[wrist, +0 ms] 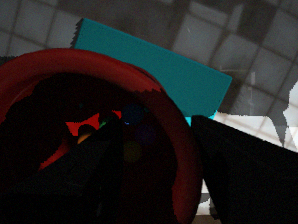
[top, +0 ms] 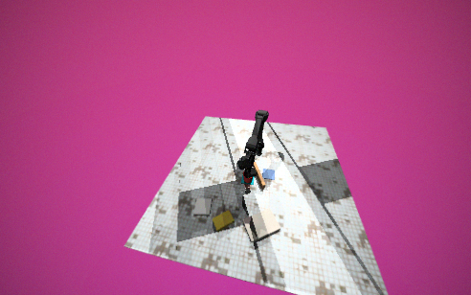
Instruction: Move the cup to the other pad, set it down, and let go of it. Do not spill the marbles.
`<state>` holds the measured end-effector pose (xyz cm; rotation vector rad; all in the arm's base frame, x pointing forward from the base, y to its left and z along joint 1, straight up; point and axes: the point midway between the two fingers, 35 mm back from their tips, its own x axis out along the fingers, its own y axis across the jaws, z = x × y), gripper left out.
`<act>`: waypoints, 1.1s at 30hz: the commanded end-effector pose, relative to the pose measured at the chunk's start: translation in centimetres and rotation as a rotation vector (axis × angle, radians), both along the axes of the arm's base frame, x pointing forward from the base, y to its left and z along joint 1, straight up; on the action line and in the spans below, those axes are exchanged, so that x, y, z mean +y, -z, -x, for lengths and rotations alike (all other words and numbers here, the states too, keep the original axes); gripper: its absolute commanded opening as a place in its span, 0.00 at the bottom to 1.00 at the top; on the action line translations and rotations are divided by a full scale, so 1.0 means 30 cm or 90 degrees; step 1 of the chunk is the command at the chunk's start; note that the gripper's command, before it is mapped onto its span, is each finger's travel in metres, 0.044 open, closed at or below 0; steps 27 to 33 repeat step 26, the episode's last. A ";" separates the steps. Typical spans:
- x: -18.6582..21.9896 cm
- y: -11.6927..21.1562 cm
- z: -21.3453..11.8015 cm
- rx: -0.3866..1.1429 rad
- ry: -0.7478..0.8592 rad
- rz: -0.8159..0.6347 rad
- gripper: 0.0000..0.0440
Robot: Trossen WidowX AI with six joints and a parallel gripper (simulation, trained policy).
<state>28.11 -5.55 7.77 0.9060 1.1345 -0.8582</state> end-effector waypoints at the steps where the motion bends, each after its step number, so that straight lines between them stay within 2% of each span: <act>1: 0.003 -0.011 0.007 -0.013 0.002 -0.009 0.36; 21: -0.008 -0.160 0.046 -0.092 0.011 -0.024 0.59; 25: -0.019 -0.209 0.047 -0.114 0.014 -0.019 0.69; 26: -0.022 -0.219 0.048 -0.118 0.015 -0.019 0.74; 33: -0.022 -0.219 0.048 -0.118 0.015 -0.019 0.74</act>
